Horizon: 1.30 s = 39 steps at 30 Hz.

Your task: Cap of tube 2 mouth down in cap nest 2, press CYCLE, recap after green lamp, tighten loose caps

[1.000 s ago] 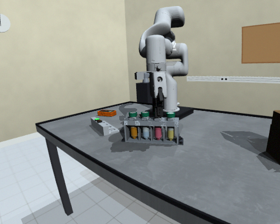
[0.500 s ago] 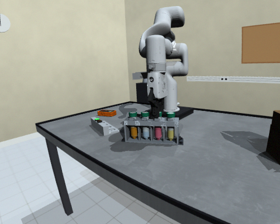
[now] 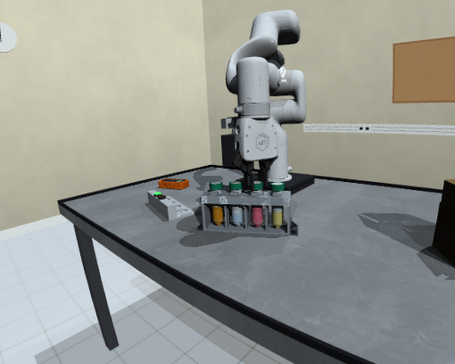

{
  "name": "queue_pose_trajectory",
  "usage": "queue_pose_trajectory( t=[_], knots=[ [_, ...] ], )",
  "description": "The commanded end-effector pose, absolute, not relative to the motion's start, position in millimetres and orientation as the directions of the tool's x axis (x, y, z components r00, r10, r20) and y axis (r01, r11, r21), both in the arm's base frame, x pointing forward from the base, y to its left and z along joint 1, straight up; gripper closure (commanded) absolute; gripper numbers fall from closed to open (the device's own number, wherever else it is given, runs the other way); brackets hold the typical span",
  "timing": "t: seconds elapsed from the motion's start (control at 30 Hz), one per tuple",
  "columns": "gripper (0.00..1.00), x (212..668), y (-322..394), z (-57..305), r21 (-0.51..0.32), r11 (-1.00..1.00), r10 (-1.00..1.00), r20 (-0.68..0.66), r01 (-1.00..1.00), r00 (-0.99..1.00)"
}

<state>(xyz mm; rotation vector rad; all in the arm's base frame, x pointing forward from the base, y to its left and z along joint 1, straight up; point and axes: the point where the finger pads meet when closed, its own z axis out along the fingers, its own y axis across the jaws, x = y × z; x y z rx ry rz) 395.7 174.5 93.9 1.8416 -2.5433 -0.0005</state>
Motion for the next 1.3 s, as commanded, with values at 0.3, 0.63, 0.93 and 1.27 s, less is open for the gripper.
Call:
queue_pose_trajectory(
  t=[0.3,0.63,0.93,1.27],
  knots=[
    [0.54,397.3,175.2,95.3,-0.003,0.321,-0.947,-0.003,-0.947,-0.321],
    [0.54,397.3,175.2,95.7,-0.004,-0.140,-0.990,-0.001,-0.990,0.140],
    [0.54,397.3,175.2,95.7,-0.004,-0.512,-0.859,0.000,-0.859,0.512],
    [0.54,397.3,175.2,95.7,-0.003,-0.846,-0.533,0.002,-0.533,0.846]
  ],
)
